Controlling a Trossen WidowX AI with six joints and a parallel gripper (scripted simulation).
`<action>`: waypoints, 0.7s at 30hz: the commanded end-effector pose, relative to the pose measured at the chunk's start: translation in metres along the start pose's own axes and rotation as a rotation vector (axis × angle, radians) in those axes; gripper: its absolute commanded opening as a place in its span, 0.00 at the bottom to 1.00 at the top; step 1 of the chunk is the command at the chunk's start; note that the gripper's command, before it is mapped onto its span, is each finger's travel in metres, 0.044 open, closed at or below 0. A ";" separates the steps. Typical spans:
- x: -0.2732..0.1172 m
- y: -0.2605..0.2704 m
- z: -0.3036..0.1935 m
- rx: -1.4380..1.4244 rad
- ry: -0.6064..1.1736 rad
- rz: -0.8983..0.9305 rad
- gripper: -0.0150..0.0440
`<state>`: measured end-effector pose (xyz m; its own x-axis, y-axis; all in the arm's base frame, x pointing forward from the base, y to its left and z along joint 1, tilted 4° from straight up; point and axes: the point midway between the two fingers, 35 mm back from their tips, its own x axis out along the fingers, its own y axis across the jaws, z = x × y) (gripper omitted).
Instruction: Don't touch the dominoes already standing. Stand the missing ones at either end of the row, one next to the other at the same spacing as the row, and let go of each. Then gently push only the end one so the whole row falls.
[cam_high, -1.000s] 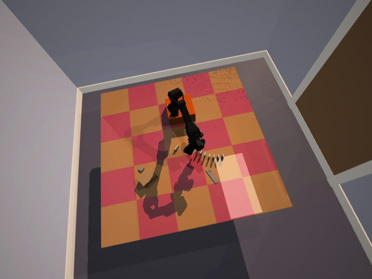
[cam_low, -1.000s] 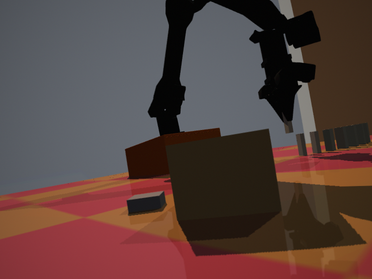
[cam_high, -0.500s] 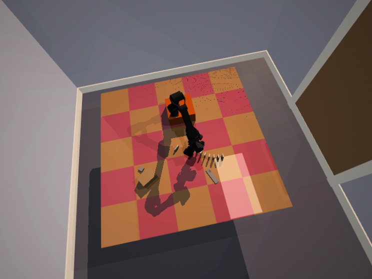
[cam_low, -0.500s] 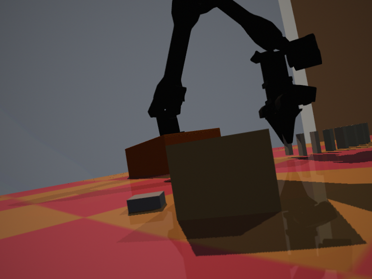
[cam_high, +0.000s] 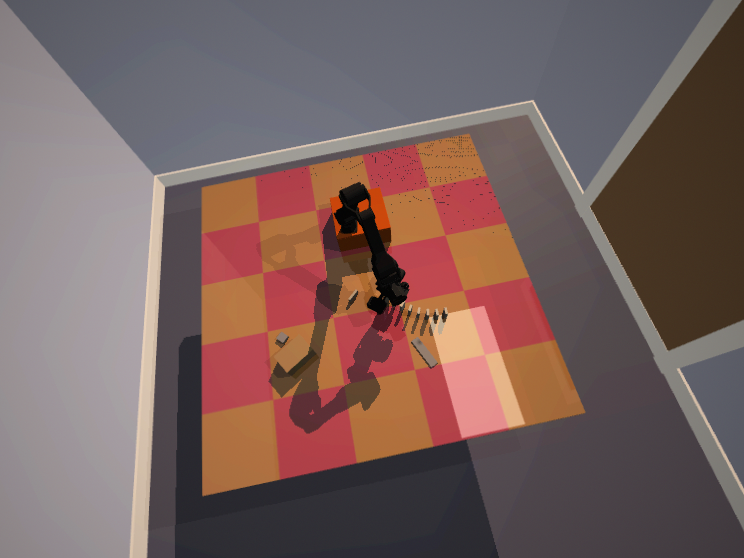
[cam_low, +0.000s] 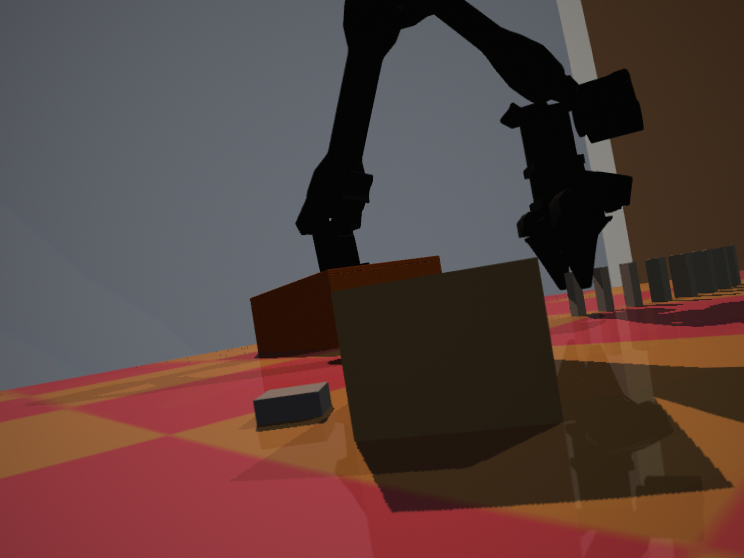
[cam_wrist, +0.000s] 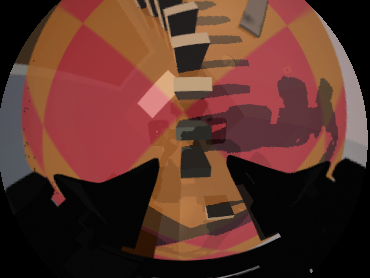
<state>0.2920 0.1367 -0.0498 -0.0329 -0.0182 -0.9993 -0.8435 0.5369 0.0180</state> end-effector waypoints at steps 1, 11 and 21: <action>0.001 0.001 -0.001 0.006 0.001 0.004 1.00; -0.111 -0.003 0.004 0.001 -0.001 0.000 1.00; -0.122 -0.013 -0.011 0.185 0.000 -0.001 1.00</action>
<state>0.2996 0.1371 0.0762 -0.0240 -0.0148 -0.9996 -0.8161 0.5778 0.0110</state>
